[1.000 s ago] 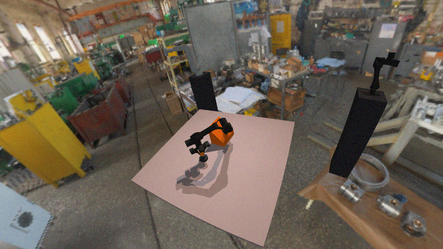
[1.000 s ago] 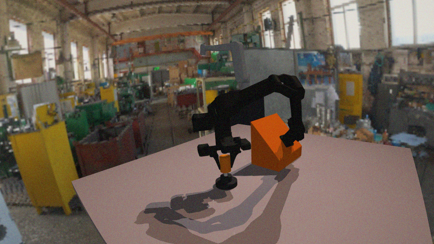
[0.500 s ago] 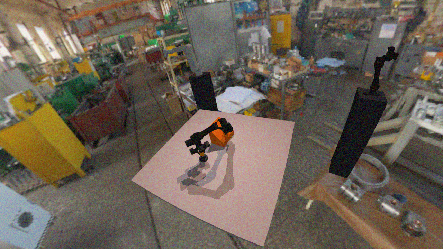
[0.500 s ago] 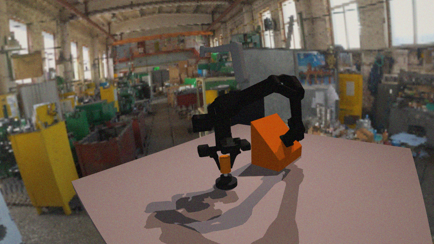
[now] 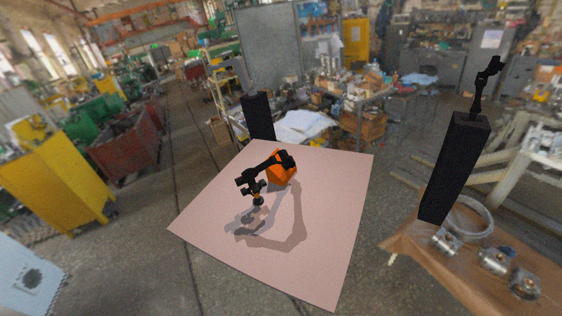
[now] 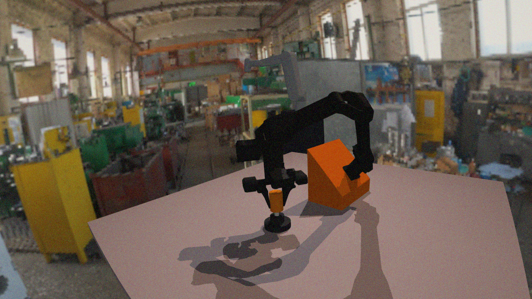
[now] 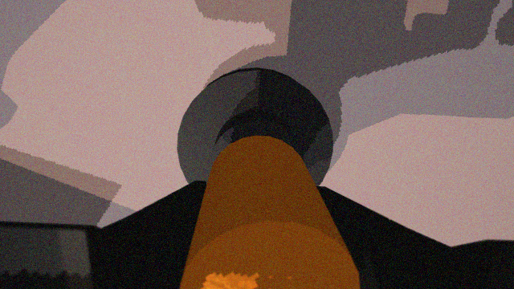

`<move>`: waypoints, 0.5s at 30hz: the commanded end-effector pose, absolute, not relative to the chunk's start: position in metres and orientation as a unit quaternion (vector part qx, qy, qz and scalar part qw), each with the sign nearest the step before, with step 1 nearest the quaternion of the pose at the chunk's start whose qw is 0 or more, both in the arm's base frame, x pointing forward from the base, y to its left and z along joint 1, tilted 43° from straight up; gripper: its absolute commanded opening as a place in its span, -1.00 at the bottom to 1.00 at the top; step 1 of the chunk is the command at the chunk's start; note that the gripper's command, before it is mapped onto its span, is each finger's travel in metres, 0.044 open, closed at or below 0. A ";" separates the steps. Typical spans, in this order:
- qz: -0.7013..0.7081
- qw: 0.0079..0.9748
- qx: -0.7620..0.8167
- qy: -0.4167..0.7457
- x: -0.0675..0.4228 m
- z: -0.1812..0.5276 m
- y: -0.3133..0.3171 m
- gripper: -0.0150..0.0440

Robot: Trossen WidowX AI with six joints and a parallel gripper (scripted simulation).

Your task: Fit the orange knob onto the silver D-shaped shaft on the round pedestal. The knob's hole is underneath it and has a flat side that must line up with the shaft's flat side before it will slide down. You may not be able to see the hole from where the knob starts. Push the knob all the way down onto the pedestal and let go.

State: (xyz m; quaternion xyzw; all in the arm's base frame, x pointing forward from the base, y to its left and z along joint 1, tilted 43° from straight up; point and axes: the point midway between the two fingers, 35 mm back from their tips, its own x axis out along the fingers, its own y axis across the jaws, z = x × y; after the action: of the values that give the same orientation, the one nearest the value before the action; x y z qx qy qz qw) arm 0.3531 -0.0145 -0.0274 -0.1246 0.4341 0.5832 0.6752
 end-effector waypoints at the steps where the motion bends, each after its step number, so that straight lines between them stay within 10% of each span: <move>1: 0.583 0.676 -0.126 0.434 0.355 -0.023 -0.016 -0.49; 15: 0.625 0.659 -0.196 0.370 0.358 -0.025 -0.016 -0.49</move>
State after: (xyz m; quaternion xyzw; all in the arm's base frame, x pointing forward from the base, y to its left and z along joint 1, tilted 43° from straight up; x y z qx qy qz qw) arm 0.3564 -0.0155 -0.0233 -0.1880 0.3771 0.6212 0.6607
